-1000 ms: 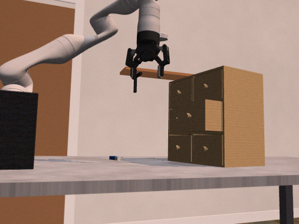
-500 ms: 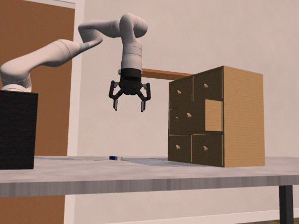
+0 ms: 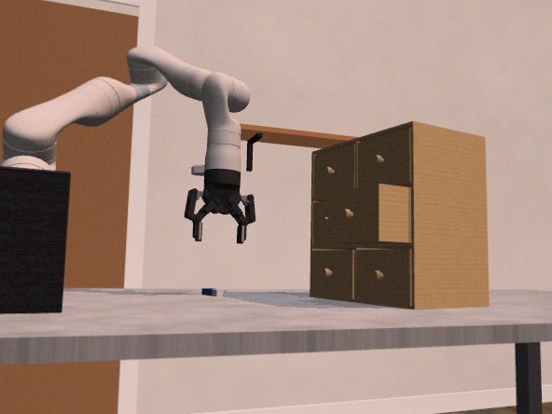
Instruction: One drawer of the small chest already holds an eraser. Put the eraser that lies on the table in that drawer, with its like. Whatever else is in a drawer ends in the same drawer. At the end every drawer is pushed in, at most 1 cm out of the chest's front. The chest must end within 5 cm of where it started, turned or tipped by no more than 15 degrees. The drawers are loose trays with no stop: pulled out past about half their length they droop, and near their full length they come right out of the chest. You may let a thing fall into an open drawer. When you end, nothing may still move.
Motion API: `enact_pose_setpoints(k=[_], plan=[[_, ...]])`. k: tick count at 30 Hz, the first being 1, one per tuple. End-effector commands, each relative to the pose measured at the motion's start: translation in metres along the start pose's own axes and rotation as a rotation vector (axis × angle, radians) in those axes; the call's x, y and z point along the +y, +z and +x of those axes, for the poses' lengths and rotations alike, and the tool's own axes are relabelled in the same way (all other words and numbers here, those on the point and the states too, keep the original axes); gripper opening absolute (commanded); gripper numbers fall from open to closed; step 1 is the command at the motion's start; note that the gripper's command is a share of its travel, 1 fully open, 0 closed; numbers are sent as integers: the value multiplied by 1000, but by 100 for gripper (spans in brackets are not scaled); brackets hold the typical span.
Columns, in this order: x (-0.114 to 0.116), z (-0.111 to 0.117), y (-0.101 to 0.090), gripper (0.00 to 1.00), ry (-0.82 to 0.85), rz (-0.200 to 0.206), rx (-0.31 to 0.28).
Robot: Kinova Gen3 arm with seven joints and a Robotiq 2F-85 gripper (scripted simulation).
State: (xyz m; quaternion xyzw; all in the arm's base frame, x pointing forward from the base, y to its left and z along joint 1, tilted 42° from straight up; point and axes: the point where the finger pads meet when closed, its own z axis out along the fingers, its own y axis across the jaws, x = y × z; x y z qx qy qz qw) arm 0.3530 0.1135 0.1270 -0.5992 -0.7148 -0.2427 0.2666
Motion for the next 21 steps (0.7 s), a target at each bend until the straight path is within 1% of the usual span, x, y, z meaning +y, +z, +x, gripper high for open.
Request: enact_pose_setpoints(k=[1, 3, 10, 21], plan=[[2, 17, 10, 100, -74, -9, -4], [2, 22, 14, 100, -97, -9, -5], [2, 28, 19, 100, -128, -11, -6], [3, 29, 19, 100, -135, -13, -7]])
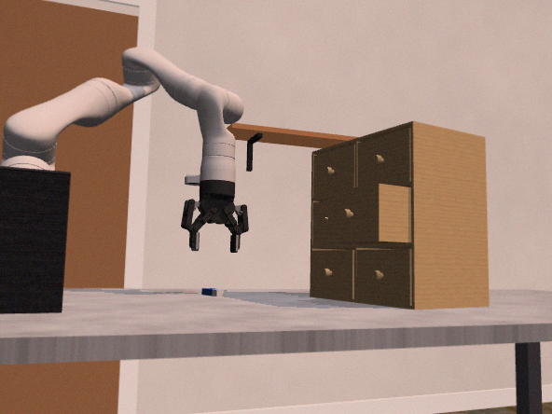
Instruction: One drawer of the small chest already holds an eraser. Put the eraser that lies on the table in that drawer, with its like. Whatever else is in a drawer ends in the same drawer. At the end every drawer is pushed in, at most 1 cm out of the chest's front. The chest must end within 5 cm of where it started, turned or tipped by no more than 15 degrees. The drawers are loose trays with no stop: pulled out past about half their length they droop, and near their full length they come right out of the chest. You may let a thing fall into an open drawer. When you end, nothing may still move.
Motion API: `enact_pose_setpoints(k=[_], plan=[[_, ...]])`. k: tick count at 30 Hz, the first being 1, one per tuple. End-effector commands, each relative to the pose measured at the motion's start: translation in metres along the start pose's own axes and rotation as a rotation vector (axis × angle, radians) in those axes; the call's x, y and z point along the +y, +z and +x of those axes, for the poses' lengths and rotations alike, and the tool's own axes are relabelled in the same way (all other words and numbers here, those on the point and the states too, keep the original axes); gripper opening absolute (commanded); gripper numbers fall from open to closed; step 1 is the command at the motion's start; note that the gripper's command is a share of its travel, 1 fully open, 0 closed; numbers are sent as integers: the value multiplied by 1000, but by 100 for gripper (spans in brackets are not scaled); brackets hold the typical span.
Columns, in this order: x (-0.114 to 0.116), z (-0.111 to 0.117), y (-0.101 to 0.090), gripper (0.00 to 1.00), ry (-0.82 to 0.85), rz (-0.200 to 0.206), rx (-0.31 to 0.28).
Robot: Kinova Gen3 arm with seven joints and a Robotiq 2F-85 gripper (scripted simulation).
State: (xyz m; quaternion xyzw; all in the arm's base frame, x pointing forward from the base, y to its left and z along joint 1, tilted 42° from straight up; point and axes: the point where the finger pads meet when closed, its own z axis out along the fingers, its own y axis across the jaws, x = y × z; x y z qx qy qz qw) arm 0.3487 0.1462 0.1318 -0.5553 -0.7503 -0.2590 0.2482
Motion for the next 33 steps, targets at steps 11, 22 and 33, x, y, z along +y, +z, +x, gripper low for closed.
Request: enact_pose_setpoints(k=[11, 22, 33], plan=[[2, 1, 1, 38, -12, -8, -3], [2, 1, 1, 38, -12, -8, -3], [2, 1, 1, 38, -11, -8, -3]])
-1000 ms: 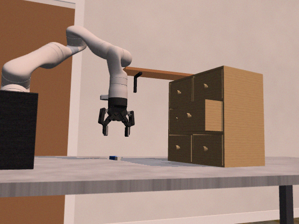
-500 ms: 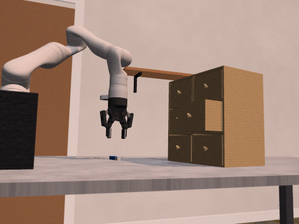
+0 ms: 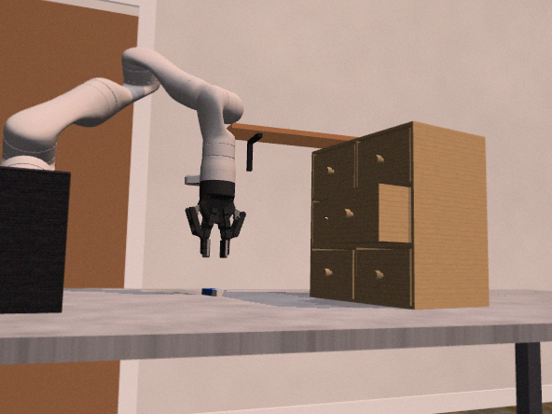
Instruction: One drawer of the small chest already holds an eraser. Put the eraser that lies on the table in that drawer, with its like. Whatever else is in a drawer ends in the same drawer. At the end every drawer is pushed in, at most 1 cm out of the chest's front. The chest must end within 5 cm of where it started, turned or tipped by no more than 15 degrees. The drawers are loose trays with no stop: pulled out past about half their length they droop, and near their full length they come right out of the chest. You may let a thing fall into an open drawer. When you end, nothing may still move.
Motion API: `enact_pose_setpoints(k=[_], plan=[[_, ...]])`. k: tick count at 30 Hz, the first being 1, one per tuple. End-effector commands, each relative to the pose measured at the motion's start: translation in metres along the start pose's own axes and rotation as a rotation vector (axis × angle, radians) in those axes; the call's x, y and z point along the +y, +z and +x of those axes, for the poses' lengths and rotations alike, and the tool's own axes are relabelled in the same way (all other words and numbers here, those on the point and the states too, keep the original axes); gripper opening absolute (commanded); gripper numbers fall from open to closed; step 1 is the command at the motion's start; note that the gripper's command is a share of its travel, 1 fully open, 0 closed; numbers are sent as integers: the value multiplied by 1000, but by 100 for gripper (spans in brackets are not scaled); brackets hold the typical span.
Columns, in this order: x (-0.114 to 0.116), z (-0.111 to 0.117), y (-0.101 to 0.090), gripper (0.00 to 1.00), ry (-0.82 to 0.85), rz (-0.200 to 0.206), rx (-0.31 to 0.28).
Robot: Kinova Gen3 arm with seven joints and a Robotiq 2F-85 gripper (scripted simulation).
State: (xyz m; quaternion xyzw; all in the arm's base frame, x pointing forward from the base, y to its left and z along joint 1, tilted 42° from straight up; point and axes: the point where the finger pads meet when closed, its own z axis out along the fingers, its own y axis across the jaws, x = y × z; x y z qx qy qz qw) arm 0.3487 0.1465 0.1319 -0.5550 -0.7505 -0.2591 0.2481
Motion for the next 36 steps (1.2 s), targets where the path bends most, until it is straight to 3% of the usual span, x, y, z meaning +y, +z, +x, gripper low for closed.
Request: enact_pose_setpoints(k=[1, 9, 27, 36], plan=[[2, 1, 1, 38, -10, -8, -3], [1, 1, 7, 38, -10, -8, -1], [3, 1, 49, 38, -9, -7, 0], [4, 2, 54, 38, -13, -10, -1]])
